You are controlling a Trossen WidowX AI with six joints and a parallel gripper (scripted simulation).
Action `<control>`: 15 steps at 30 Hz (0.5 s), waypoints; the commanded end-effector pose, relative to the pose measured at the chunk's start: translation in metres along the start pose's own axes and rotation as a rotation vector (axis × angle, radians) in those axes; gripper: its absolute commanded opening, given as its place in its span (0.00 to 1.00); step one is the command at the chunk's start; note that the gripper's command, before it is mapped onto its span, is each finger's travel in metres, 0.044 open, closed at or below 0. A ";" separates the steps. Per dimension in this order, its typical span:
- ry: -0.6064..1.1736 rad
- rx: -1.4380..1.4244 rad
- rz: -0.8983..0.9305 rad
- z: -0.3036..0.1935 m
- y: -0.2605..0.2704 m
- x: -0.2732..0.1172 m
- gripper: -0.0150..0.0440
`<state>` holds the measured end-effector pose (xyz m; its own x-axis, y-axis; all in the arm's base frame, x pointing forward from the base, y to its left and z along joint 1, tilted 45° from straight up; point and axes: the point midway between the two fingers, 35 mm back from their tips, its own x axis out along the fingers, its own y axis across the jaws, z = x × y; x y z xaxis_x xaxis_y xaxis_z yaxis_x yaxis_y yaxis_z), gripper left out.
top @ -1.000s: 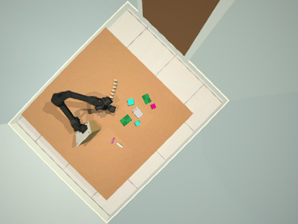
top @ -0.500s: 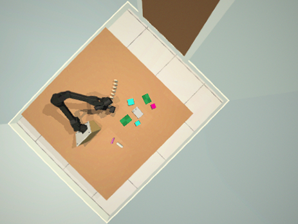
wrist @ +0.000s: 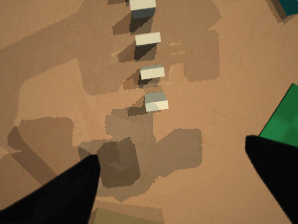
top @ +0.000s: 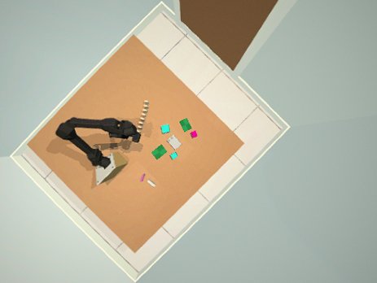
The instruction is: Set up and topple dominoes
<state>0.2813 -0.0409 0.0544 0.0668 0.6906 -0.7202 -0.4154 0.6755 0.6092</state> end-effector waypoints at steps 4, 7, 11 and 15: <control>0.015 0.401 0.006 -0.012 0.000 0.017 0.73; 0.016 0.681 0.005 -0.019 0.000 0.028 0.60; 0.017 1.054 0.003 -0.029 0.000 0.043 0.42; 0.019 1.427 0.002 -0.039 0.002 0.057 0.25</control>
<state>0.2615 -0.0235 0.0189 0.0526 0.6898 -0.7221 0.4835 0.6151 0.6228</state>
